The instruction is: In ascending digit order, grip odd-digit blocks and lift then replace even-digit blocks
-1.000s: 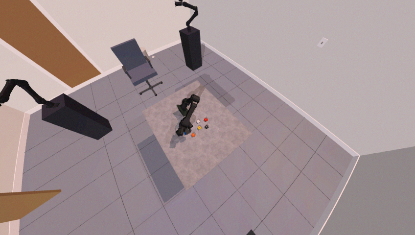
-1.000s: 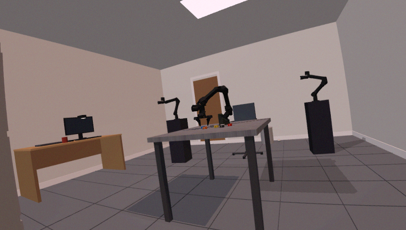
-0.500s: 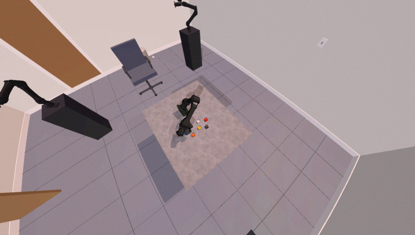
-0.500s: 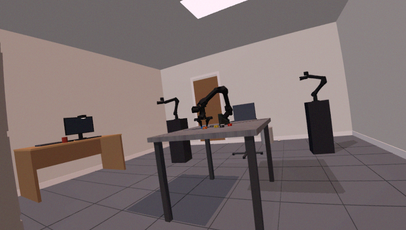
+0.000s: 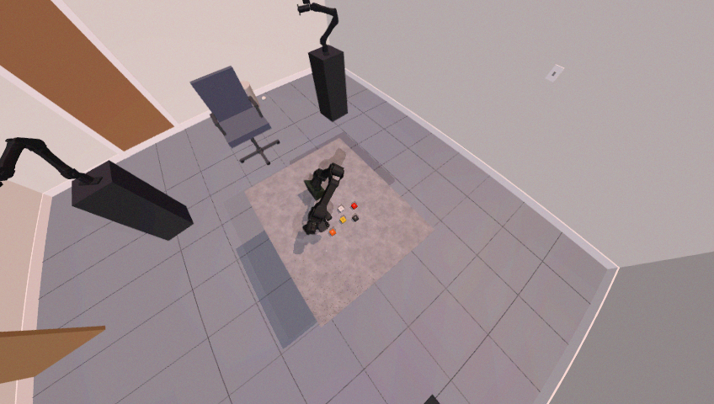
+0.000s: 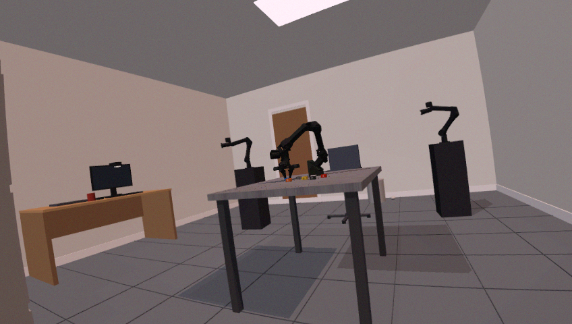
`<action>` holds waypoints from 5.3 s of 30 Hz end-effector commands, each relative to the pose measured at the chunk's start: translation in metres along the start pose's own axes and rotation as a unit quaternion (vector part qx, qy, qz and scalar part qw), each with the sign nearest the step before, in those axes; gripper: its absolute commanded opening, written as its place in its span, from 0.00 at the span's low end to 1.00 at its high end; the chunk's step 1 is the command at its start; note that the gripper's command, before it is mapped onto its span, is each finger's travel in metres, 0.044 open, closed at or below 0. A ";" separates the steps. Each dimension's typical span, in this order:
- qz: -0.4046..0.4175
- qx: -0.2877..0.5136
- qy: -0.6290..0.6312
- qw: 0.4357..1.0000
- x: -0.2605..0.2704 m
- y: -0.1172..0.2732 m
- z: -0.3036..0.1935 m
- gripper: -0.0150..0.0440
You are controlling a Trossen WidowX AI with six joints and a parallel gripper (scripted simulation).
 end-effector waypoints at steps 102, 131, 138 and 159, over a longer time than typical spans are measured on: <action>-0.011 -0.002 -0.006 1.000 0.093 0.123 0.086 0.46; 0.007 -0.003 -0.002 1.000 0.197 0.035 0.130 0.93; 0.007 -0.003 -0.002 1.000 0.197 0.023 0.131 0.93; 0.008 -0.004 -0.002 1.000 0.197 0.001 0.130 0.67</action>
Point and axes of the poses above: the point midway between the two fingers, 35 mm back from their tips, its own y axis back along the fingers, its own x axis across the jaws, z = x × y, the point moved 5 cm from there along y, back along the fingers, and after that the axes turned 10 degrees about y, right-handed, at the moved point
